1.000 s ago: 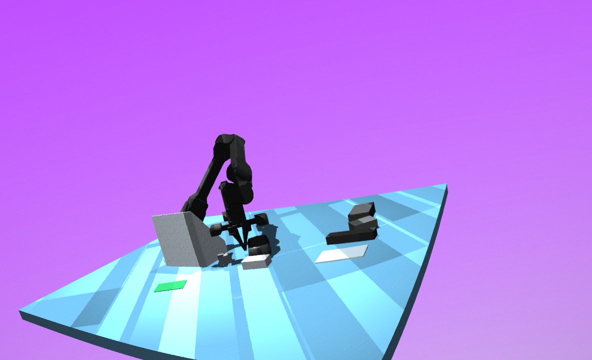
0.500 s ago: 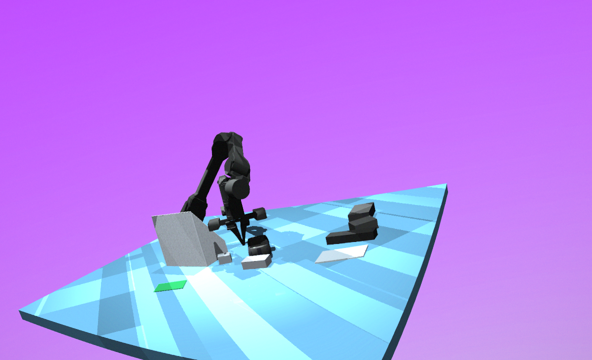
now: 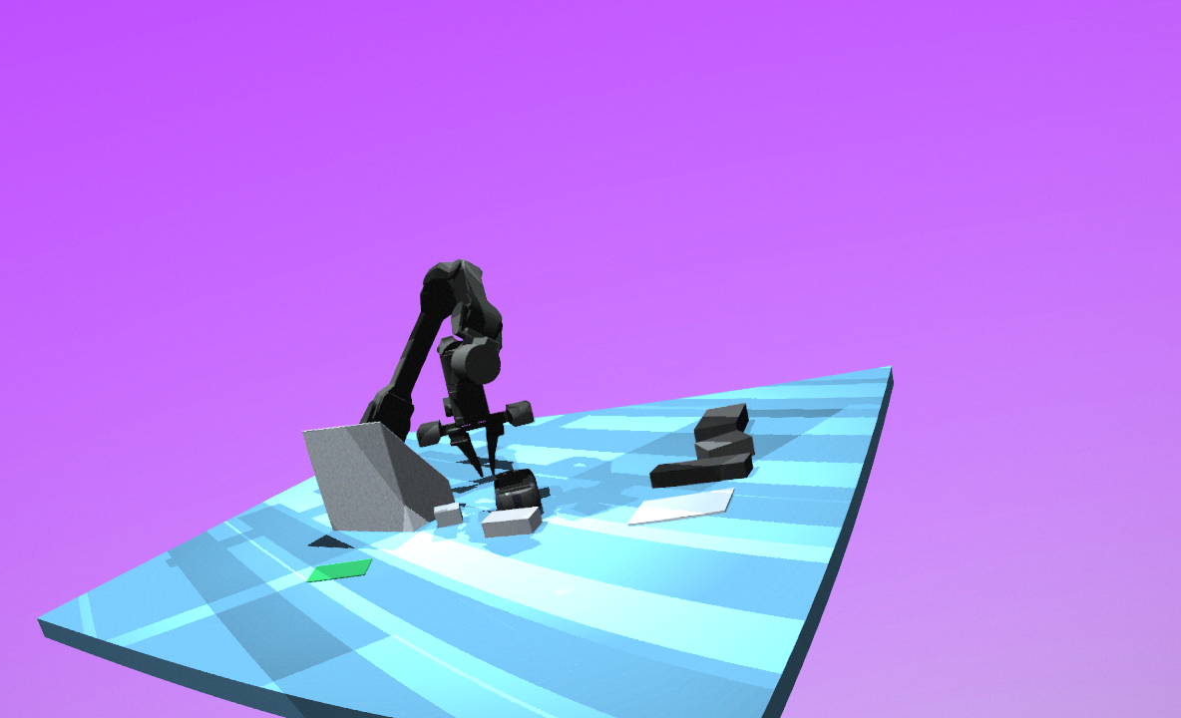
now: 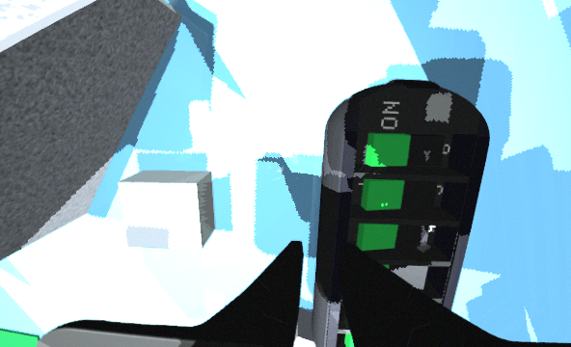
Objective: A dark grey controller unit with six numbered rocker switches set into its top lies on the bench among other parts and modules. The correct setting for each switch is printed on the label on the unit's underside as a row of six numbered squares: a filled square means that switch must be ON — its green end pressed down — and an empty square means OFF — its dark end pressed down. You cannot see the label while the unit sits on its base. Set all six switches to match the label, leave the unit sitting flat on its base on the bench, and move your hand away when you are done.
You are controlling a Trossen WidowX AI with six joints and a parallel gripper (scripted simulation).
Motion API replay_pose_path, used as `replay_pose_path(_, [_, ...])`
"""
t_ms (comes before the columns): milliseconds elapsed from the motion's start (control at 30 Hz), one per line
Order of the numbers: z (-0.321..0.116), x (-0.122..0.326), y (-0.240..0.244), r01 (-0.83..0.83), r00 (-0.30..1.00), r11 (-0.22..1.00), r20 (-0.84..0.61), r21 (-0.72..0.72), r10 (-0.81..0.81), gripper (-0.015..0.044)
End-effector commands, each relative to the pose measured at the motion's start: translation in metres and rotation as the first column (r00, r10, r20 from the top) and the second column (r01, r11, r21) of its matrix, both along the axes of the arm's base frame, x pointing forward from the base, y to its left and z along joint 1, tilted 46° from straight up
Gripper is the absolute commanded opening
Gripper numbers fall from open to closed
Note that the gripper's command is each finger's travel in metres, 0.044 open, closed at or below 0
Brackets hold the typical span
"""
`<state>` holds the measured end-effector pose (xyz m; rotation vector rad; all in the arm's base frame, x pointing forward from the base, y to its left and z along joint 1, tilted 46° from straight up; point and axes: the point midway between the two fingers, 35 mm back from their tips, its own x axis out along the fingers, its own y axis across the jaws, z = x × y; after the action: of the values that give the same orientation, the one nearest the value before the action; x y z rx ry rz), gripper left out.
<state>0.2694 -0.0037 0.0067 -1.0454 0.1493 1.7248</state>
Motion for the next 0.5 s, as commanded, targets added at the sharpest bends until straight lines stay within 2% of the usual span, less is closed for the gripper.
replay_pose_path(0, [0.041, 0.006, 0.014, -0.004, 1.0, 1.0, 0.018, -0.003, 0.004, 0.0157])
replay_pose_path(100, [0.059, 0.006, 0.021, -0.005, 1.0, 1.0, 0.017, -0.003, 0.005, 0.0236])
replay_pose_path(333, [0.056, 0.006, 0.023, -0.005, 1.0, 1.0, 0.017, -0.003, 0.005, 0.042])
replay_pose_path(367, [0.054, 0.006, 0.025, -0.005, 1.0, 1.0, 0.017, -0.004, 0.005, 0.044])
replay_pose_path(467, [0.051, 0.006, 0.028, -0.004, 1.0, 1.0, 0.016, -0.004, 0.004, 0.044])
